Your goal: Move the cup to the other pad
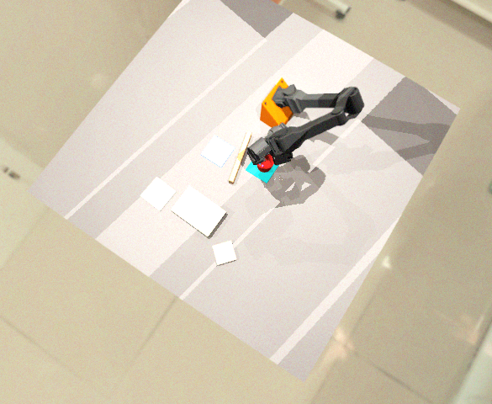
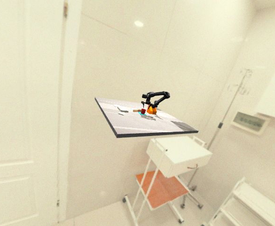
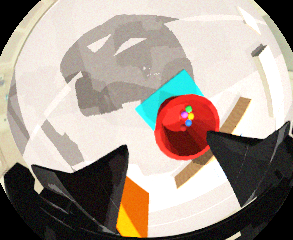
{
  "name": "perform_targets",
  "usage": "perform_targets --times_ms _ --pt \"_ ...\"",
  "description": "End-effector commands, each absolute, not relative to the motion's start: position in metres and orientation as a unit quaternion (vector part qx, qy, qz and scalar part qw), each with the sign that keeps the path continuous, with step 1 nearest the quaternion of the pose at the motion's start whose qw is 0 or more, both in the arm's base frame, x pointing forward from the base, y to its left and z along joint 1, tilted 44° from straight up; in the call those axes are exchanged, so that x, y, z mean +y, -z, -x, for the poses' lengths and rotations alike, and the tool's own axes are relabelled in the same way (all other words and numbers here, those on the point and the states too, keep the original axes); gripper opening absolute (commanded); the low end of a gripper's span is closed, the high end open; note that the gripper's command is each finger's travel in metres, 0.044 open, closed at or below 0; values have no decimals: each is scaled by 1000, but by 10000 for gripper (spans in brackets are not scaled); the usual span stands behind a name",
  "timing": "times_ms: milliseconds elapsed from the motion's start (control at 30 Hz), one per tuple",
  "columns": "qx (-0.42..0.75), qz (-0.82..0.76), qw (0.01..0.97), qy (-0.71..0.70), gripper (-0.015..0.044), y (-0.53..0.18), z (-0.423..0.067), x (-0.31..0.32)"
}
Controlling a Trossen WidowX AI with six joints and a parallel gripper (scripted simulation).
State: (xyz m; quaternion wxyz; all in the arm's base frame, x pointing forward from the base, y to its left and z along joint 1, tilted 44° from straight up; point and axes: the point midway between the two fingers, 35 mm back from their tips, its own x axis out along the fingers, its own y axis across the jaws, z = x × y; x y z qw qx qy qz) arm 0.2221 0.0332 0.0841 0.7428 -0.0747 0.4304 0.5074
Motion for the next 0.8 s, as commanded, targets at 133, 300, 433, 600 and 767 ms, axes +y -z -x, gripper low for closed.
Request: perform_targets --times_ms 133,300,433,600,767 --pt "431 80 743 -506 440 -99 -222 17" --pt "431 81 743 -506 440 -112 -220 4" --pt "430 81 742 -507 440 -122 -218 -5" --pt "430 81 742 -508 440 -129 -218 -11" --pt "429 79 744 -505 440 -126 -218 -7"
